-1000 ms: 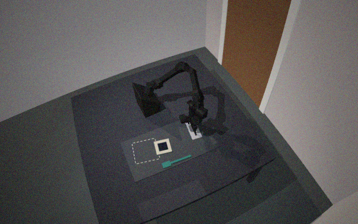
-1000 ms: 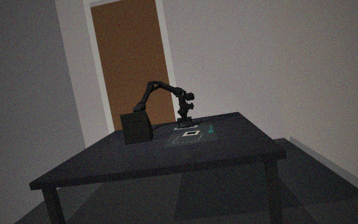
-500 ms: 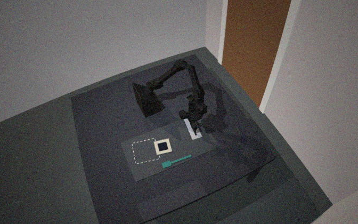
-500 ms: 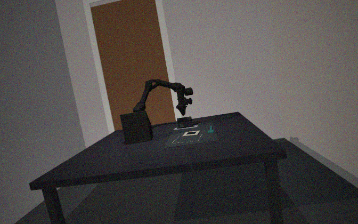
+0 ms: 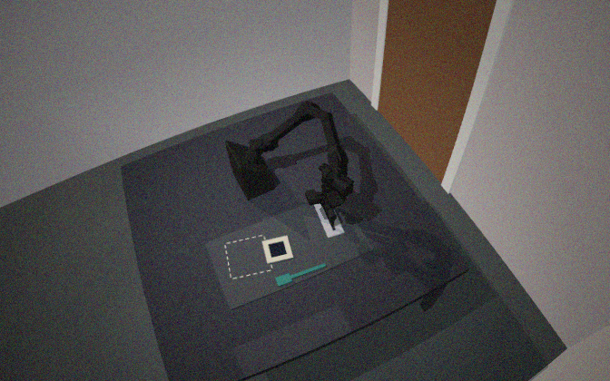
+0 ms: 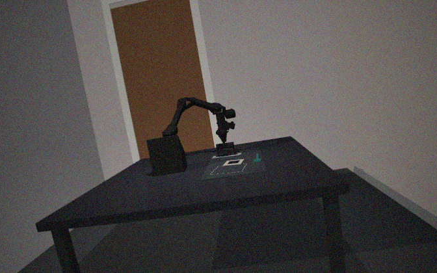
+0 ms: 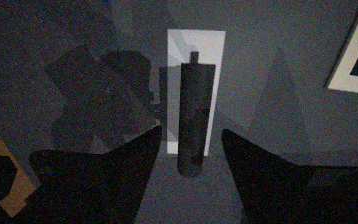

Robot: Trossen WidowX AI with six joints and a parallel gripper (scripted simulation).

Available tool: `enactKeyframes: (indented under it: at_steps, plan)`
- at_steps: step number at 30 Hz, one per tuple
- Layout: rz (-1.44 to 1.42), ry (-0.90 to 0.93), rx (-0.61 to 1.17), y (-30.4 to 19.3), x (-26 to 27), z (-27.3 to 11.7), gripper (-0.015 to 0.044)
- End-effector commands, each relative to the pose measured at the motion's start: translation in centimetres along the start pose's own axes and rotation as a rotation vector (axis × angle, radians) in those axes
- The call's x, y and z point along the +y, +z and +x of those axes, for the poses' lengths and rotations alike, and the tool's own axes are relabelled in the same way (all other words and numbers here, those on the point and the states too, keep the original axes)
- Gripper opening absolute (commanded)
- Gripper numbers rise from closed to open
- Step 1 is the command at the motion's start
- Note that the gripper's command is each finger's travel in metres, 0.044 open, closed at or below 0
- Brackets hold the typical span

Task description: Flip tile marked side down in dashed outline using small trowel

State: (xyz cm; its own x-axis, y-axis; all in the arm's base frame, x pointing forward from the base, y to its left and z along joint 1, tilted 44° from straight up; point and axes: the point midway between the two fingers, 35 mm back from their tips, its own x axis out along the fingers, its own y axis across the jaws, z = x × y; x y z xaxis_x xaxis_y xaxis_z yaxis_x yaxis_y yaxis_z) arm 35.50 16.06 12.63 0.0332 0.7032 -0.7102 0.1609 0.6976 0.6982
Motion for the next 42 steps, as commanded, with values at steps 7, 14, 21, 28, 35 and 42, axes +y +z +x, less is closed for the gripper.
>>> enactKeyframes:
  at_steps: [7,14,21,28,35,42]
  plan:
    - [0.01,-0.005,0.006,-0.2,-0.2,1.7,0.027]
    - [0.01,-0.004,0.006,-0.2,-0.2,2.8,0.027]
    - [0.01,-0.004,0.006,-0.2,-0.2,2.9,0.0158]
    - [0.01,-0.004,0.006,-0.2,-0.2,2.9,0.013]
    - [0.01,-0.004,0.006,-0.2,-0.2,2.9,0.013]
    - [0.01,-0.004,0.006,-0.2,-0.2,2.9,0.013]
